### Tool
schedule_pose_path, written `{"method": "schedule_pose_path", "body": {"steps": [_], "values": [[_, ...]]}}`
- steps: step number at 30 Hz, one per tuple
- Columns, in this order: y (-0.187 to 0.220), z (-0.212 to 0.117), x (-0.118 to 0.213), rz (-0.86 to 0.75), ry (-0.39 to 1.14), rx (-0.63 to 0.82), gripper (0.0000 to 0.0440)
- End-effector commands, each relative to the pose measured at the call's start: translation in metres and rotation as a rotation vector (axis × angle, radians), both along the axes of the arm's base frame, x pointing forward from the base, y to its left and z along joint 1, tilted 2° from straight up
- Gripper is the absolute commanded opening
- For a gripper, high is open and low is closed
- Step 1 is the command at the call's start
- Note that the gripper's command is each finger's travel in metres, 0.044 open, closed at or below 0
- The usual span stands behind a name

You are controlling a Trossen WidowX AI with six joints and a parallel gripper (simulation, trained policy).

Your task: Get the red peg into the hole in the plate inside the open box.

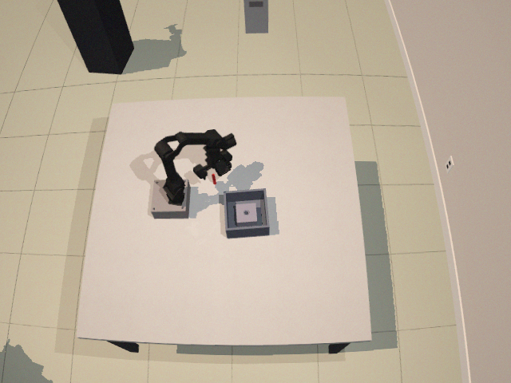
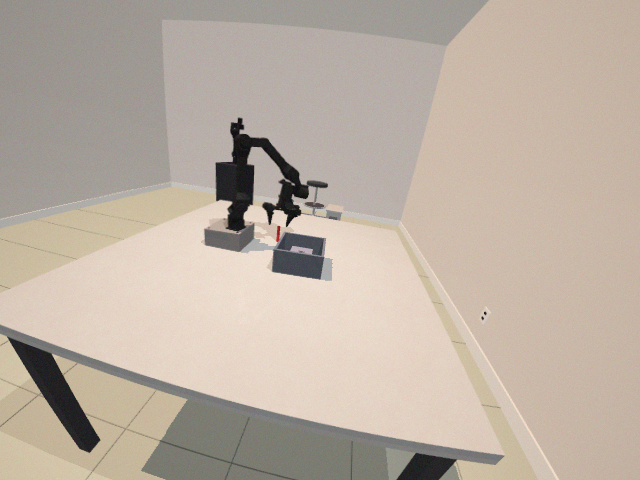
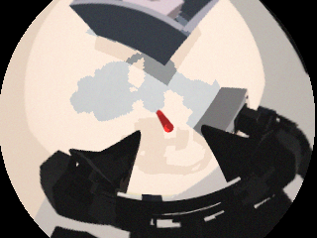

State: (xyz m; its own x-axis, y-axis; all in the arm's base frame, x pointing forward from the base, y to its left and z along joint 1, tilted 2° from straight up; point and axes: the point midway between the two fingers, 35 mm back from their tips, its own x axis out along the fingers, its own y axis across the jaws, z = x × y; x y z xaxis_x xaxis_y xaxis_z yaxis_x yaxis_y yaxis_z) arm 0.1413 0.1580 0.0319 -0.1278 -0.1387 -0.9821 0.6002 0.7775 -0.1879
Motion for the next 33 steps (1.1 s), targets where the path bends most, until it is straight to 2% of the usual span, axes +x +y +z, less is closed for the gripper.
{"method": "schedule_pose_path", "body": {"steps": [1,9,11,13,26,29,33], "values": [[-0.006,-0.016,-0.002,-0.009,-0.003,-0.017,0.0440],[-0.009,-0.049,0.001,-0.003,-0.037,-0.008,0.0439],[-0.010,-0.055,0.001,0.002,-0.039,-0.008,0.0427],[-0.011,-0.061,0.001,0.007,-0.036,-0.009,0.0388],[-0.019,-0.083,-0.008,0.003,0.024,-0.060,0.0055],[-0.021,-0.084,-0.010,0.002,0.044,-0.083,0.0001],[-0.016,-0.075,0.001,0.011,0.007,-0.086,0.0000]]}}
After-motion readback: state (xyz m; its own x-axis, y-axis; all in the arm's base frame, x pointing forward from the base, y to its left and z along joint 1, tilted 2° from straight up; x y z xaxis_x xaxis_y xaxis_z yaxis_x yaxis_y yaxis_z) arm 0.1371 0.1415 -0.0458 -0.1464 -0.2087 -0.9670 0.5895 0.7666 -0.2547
